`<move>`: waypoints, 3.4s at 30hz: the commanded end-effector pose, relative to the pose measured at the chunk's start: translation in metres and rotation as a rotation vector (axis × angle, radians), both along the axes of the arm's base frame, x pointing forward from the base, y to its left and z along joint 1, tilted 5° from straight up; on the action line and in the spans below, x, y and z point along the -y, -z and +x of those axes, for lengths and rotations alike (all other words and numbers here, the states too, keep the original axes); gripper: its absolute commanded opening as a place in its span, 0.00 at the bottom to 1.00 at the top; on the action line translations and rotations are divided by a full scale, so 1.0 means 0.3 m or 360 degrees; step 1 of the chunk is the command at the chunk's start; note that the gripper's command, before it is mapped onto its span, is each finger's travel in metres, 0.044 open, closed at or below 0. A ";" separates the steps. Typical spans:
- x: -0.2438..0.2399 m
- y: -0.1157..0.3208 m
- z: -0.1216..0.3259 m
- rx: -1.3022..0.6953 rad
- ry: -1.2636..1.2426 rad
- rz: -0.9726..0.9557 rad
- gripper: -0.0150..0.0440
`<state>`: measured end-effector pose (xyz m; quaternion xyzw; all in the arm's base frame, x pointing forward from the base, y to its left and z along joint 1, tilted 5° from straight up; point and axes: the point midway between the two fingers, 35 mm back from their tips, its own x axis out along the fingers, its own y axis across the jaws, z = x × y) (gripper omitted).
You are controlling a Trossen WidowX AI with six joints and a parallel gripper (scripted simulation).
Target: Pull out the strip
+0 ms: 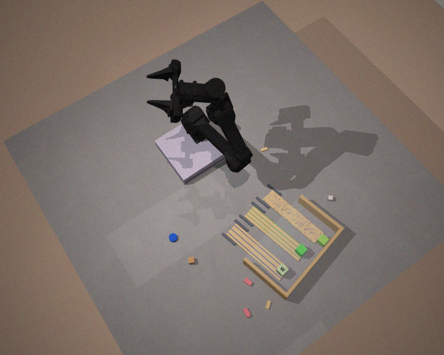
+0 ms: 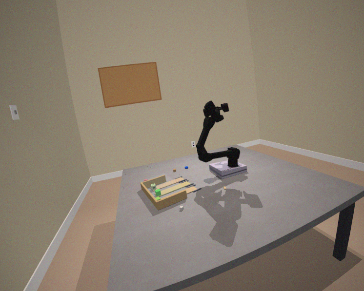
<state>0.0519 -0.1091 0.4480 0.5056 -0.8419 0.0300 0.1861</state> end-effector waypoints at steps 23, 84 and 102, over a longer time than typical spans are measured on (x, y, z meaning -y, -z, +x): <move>0.197 0.099 -0.096 0.2171 -0.1426 0.0024 0.93; -0.296 1.044 1.104 0.3408 0.0606 0.2033 0.40; -0.058 1.298 1.212 0.2573 0.0968 0.1721 0.25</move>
